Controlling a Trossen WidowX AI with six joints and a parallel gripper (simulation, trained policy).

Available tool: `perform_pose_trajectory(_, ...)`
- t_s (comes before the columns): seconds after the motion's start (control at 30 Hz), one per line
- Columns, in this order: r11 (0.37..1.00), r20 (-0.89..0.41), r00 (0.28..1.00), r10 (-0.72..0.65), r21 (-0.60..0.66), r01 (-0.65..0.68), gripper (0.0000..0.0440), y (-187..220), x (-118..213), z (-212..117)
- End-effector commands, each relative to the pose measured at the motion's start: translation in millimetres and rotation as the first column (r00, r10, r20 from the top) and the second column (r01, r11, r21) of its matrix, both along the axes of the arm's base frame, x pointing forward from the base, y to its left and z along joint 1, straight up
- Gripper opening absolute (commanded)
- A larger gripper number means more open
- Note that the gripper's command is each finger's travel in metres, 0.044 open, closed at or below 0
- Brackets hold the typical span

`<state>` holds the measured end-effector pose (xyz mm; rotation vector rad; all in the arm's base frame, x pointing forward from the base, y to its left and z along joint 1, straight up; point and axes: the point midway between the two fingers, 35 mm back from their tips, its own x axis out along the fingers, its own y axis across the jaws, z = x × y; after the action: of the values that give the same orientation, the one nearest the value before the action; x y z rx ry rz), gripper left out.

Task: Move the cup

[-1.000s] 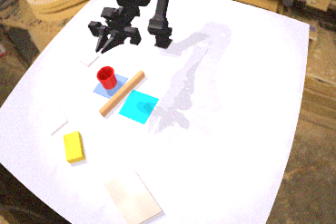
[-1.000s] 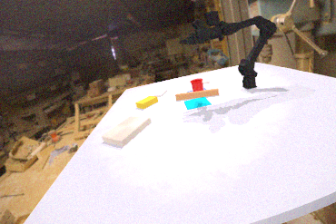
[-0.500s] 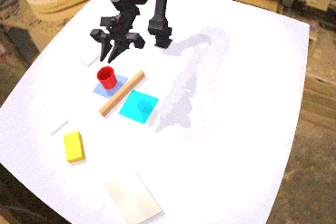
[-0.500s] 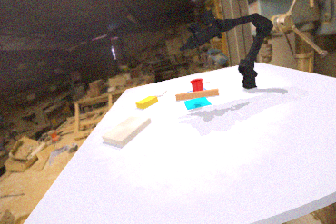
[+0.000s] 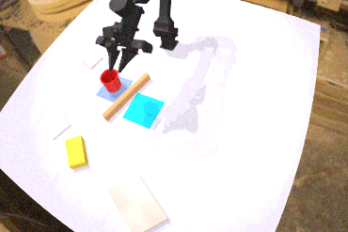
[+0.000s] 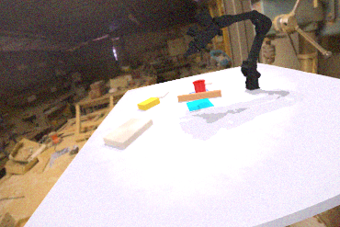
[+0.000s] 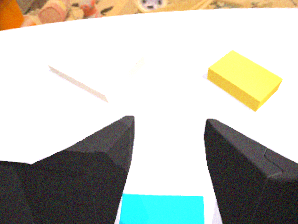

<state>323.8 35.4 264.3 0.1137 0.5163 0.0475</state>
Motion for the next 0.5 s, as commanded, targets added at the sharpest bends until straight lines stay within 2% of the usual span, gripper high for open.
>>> perform_pose_trajectory(0.0,1.000,-0.067,0.998,-0.007,0.002,0.008,0.0153,1.3,0.5,-8.4)
perform_pose_trajectory(0.47,1.000,-0.288,0.958,-0.019,-0.029,0.011,0.0124,1.2,-4.6,-29.6)
